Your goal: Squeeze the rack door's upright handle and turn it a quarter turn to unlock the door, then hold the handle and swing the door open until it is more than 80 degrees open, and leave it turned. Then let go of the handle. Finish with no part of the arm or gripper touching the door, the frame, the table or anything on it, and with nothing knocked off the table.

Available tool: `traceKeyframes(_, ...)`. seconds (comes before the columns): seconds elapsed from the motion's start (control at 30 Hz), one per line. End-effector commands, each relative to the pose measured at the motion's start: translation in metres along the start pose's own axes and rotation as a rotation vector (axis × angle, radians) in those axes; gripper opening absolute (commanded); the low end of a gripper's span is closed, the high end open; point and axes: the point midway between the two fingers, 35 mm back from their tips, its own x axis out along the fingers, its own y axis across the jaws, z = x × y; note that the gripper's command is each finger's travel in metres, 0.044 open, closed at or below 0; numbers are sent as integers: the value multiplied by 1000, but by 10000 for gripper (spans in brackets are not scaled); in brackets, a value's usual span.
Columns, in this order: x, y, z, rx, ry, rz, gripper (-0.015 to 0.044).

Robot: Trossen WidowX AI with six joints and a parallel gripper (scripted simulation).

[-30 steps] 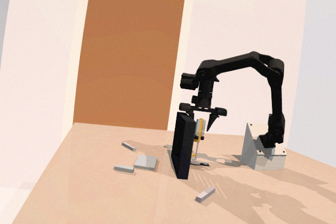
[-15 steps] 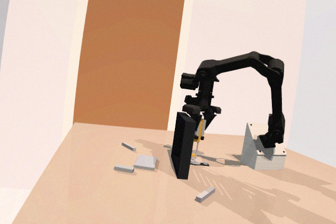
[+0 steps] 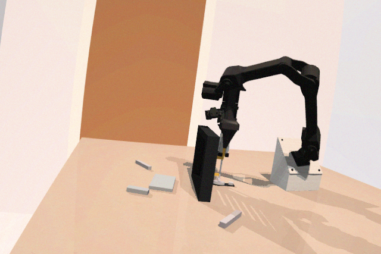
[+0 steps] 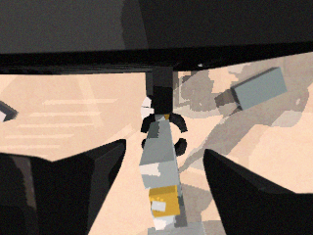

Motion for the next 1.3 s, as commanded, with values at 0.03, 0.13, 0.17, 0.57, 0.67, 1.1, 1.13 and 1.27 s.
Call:
traceKeyframes(0.03, 0, 0, 0, -223, 1, 0, 287)
traceKeyframes(0.13, 0, 0, 0, -371, 1, 0, 287)
traceKeyframes(0.17, 0, 0, 0, -421, 1, 1, 287)
traceKeyframes(0.57, 0, 0, 0, -1015, 0, 2, 287)
traceKeyframes(0.67, 0, 0, 0, -1164, 0, 3, 287)
traceKeyframes(1.1, 1, 0, 0, -1808, -3, 4, 287)
traceKeyframes(1.13, 1, 0, 0, -1849, -3, 4, 287)
traceKeyframes(1.27, 1, 0, 0, -1881, -3, 4, 287)
